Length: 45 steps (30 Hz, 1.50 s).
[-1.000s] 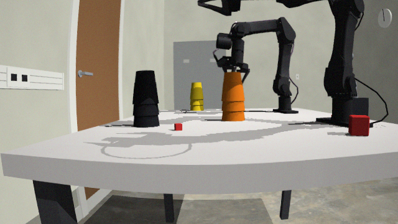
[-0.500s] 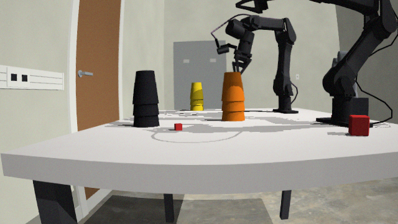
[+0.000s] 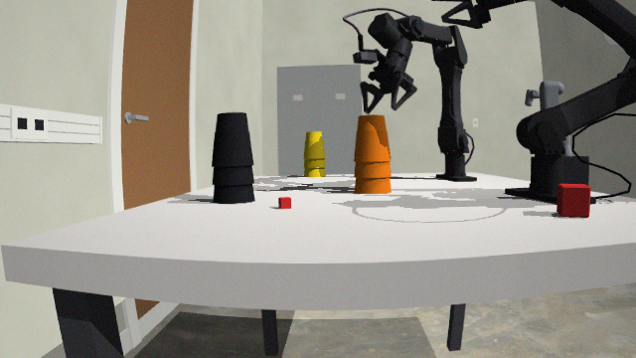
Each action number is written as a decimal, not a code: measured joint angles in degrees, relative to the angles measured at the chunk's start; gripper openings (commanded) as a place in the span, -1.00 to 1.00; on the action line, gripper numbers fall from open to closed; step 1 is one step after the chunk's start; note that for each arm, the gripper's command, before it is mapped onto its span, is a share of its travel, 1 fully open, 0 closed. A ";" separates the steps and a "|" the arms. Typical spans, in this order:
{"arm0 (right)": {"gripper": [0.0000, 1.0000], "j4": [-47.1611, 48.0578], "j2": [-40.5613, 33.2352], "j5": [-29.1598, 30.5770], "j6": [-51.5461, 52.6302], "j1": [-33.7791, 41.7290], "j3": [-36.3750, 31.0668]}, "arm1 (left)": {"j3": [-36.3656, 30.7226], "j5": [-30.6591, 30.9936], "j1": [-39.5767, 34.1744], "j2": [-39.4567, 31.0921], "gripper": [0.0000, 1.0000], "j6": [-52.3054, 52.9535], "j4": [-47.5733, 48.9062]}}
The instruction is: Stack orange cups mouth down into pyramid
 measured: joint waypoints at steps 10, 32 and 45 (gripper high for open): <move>1.00 2.51 3.98 -1.68 -10.43 1.73 4.09 | 2.21 -4.96 -2.99 -7.02 1.00 -1.07 -12.04; 0.65 -0.24 7.76 -4.00 -15.82 2.82 8.70 | 2.93 -11.23 -22.60 -9.75 1.00 -2.71 -14.67; 0.65 -7.65 19.65 -7.54 -18.97 1.86 20.28 | 2.93 -11.28 -22.80 -9.75 1.00 -2.71 -14.67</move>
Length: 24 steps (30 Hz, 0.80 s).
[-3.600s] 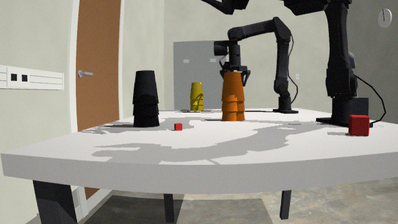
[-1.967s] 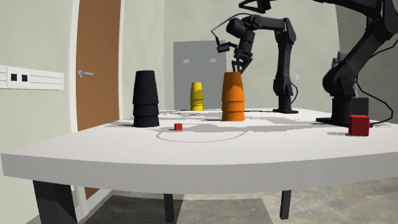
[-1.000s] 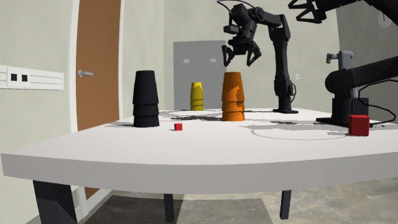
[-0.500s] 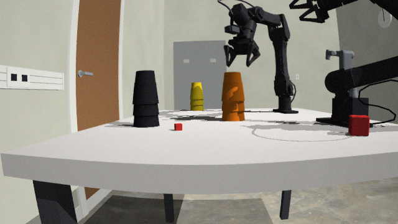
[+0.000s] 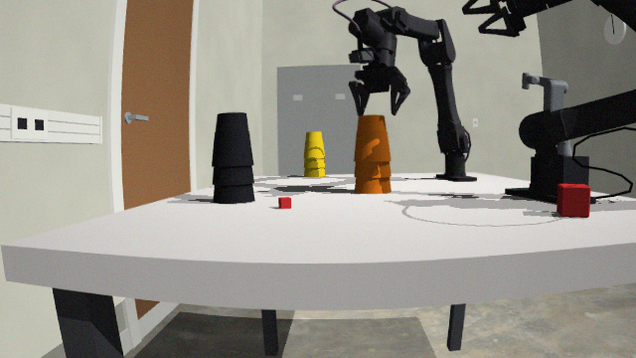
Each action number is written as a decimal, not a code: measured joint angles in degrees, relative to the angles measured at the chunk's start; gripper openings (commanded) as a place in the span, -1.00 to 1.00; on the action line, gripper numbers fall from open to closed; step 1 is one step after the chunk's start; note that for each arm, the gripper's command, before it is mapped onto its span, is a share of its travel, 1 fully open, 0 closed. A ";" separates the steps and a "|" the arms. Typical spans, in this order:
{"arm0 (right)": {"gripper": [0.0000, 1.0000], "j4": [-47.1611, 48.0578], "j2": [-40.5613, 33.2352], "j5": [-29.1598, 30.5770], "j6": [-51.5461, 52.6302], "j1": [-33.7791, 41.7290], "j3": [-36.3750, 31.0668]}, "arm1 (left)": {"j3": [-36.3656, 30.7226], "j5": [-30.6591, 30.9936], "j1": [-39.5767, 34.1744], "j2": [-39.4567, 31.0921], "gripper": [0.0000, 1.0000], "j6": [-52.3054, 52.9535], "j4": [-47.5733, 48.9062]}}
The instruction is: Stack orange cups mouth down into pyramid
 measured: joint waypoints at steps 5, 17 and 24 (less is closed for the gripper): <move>0.65 -0.37 0.70 -0.02 -0.02 -0.09 1.11 | 0.00 0.00 0.00 0.00 1.00 0.00 0.00; 0.65 -1.42 1.18 -0.20 -0.24 -0.09 2.12 | 0.00 0.00 0.00 0.00 1.00 0.00 0.00; 0.65 -0.17 3.04 -0.33 -0.35 -0.09 2.51 | 0.00 0.00 0.00 0.00 1.00 0.00 0.00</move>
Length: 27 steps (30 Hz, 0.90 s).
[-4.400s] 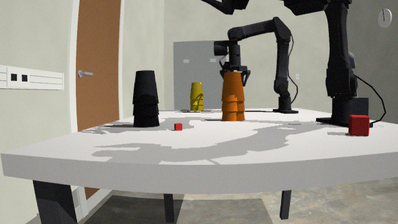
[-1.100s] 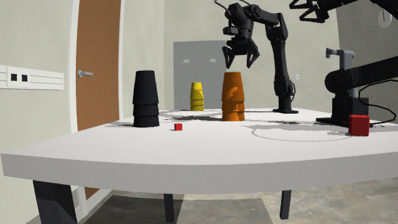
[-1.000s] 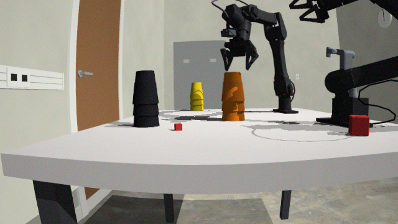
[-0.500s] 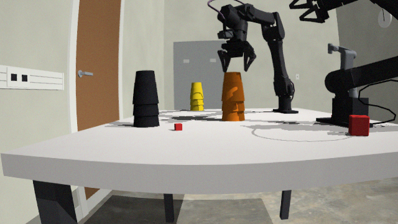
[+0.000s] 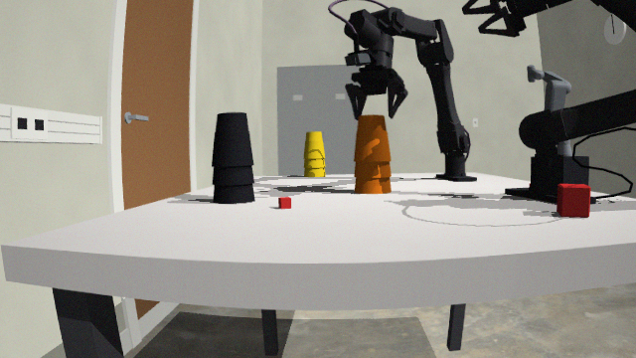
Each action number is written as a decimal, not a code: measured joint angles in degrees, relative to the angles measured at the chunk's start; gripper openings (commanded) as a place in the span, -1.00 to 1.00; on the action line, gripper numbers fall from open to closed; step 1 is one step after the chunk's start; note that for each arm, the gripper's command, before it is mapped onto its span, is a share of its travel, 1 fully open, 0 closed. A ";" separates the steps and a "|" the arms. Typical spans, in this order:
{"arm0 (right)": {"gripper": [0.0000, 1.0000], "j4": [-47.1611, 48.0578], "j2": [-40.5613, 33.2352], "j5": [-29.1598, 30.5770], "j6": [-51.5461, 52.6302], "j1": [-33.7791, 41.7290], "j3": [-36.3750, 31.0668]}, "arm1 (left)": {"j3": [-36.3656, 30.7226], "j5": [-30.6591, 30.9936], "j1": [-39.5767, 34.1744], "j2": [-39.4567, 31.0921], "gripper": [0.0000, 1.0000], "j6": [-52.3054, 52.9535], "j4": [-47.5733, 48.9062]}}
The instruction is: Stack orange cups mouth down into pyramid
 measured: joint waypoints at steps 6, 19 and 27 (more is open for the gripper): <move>0.65 1.18 0.04 0.00 0.00 0.00 0.02 | 0.00 0.00 0.00 0.00 1.00 0.00 0.00; 0.65 4.61 1.44 0.00 0.00 0.00 -2.60 | 0.00 0.00 0.00 0.00 1.00 0.00 0.00; 0.39 5.64 1.44 0.00 0.00 0.00 -2.84 | 0.00 0.00 0.00 0.00 1.00 0.00 0.00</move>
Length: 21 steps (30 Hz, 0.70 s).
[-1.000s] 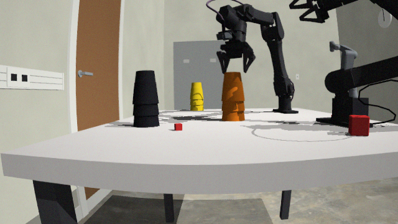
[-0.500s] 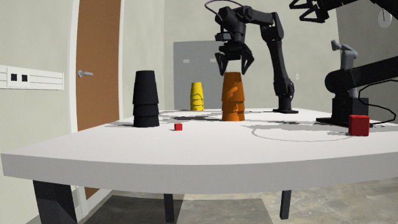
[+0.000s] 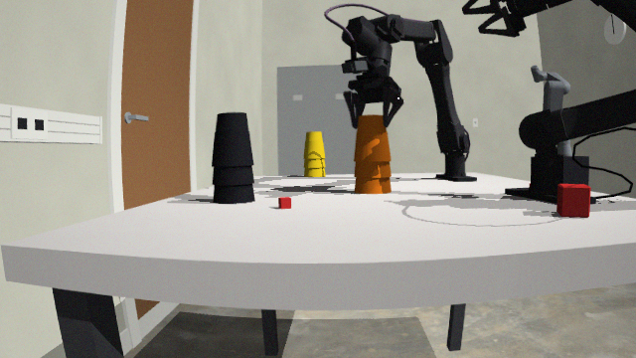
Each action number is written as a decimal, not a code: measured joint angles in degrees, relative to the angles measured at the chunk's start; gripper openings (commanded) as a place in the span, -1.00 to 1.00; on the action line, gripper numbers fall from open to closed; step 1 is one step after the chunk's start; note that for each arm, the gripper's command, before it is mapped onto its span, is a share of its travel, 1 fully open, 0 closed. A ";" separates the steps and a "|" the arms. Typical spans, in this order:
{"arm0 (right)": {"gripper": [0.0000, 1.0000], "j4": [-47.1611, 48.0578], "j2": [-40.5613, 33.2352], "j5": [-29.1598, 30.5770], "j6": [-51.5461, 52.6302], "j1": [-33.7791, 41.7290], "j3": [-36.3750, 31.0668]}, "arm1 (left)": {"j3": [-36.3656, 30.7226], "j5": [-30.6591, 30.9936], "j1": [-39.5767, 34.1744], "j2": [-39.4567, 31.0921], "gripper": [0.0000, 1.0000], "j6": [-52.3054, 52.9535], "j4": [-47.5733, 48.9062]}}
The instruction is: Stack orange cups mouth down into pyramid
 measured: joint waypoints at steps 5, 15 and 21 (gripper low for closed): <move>0.31 0.20 0.00 0.00 0.00 0.00 0.00 | 0.00 0.00 0.00 0.00 1.00 0.00 0.00; 0.08 0.28 0.00 0.00 0.00 0.00 0.00 | 0.00 0.00 0.00 0.00 1.00 0.00 0.00; -1.00 0.63 -0.04 -0.02 0.02 0.00 -0.20 | 0.00 0.00 0.00 0.00 1.00 0.00 0.00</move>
